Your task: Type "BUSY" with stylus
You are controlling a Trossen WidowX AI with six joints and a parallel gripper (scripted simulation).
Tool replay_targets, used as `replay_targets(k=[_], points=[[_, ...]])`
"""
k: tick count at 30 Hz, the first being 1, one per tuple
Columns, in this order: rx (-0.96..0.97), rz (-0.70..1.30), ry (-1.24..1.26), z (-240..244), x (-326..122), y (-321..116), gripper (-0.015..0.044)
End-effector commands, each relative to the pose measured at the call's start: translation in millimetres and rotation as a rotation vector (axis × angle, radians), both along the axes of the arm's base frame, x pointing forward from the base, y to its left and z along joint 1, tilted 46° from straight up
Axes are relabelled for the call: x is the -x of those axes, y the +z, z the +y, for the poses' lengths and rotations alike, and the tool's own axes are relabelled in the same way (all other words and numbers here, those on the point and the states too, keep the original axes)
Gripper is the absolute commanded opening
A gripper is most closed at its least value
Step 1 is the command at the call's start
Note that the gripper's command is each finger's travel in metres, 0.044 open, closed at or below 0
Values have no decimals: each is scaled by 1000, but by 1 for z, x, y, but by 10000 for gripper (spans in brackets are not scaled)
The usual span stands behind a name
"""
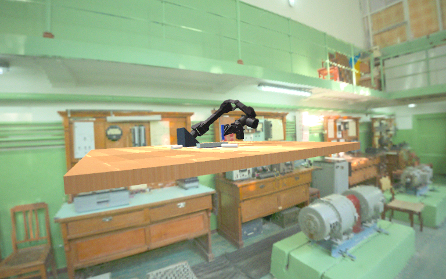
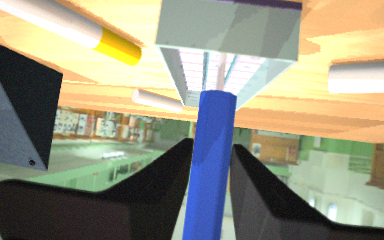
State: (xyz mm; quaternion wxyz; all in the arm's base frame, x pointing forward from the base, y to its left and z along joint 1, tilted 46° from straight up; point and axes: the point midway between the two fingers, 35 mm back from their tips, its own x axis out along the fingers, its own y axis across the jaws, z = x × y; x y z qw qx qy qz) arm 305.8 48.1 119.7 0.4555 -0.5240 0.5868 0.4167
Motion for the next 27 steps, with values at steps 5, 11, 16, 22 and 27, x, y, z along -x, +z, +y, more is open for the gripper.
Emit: replay_targets(k=[5,11,16,22,27], points=[[-5,0,-4,0,0,0,81],[-4,0,-4,-16,1,16,81],[-3,0,-4,-26,3,26,81],[-7,-4,-14,-25,2,23,64],[-7,-4,-14,-26,3,22,0]])
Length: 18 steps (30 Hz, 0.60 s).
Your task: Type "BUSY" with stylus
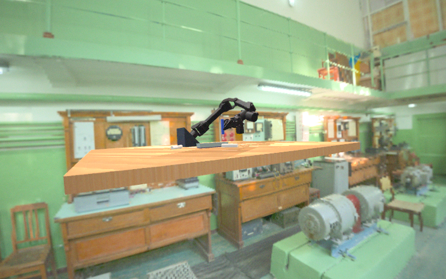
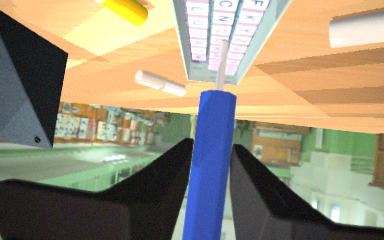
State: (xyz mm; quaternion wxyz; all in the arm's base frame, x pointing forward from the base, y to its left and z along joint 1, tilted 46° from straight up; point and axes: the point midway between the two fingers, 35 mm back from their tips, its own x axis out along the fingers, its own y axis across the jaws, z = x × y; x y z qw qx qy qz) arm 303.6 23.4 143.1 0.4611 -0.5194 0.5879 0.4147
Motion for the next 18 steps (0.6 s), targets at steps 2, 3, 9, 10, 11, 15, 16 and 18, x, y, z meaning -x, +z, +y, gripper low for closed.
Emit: replay_targets(k=[2,3,9,10,11,15,16,18], points=[[1,0,0,-4,2,-4,0],[1,1,0,-7,2,-6,0],[4,4,4,-23,10,-21,0],[5,5,5,-26,12,-23,0],[5,5,6,-29,13,-26,0],[8,8,8,-39,20,-36,0],[8,9,9,-41,22,-38,0],[9,9,9,-43,23,-40,0]])
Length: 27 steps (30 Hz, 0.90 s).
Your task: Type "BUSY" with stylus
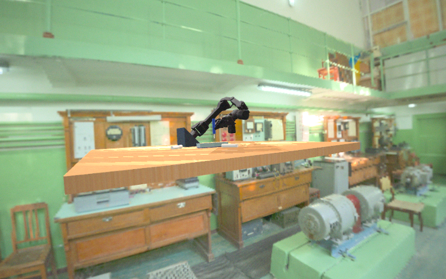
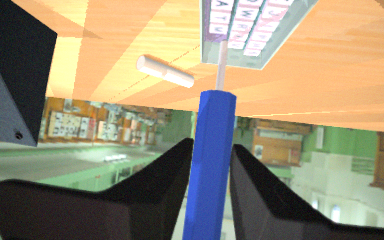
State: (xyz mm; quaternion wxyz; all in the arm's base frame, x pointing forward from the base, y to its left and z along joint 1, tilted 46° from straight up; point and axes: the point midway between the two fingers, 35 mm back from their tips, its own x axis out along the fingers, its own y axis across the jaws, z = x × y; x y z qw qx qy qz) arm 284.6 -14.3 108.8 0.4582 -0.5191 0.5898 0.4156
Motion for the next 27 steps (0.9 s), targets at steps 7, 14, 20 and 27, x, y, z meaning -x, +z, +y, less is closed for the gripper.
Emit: replay_targets(k=[7,14,20,27], points=[[4,3,8,4,3,-15,0],[4,3,8,9,3,-19,0],[4,2,8,11,1,-23,81],[4,2,8,13,1,-24,81]])
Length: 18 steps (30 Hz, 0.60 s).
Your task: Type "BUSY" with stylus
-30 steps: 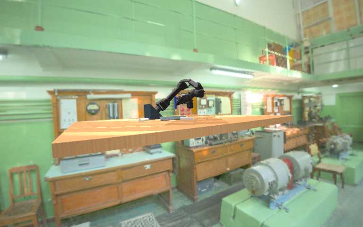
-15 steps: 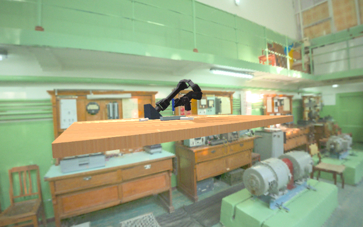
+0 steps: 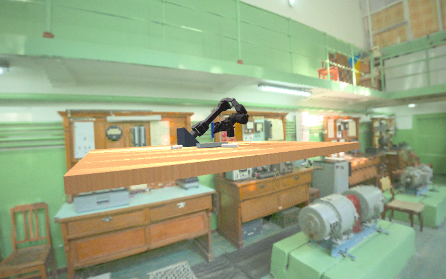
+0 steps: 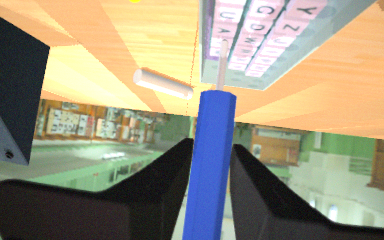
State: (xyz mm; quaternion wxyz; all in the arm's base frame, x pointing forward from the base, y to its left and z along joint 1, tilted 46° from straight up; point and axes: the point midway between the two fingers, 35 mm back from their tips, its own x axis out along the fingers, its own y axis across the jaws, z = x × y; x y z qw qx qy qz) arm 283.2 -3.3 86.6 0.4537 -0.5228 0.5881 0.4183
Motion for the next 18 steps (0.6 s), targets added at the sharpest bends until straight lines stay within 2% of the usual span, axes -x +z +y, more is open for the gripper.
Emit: replay_targets(k=[1,18], points=[[0,-1,-4,2,0,-2,81],[0,-1,-4,7,-1,-7,81]])
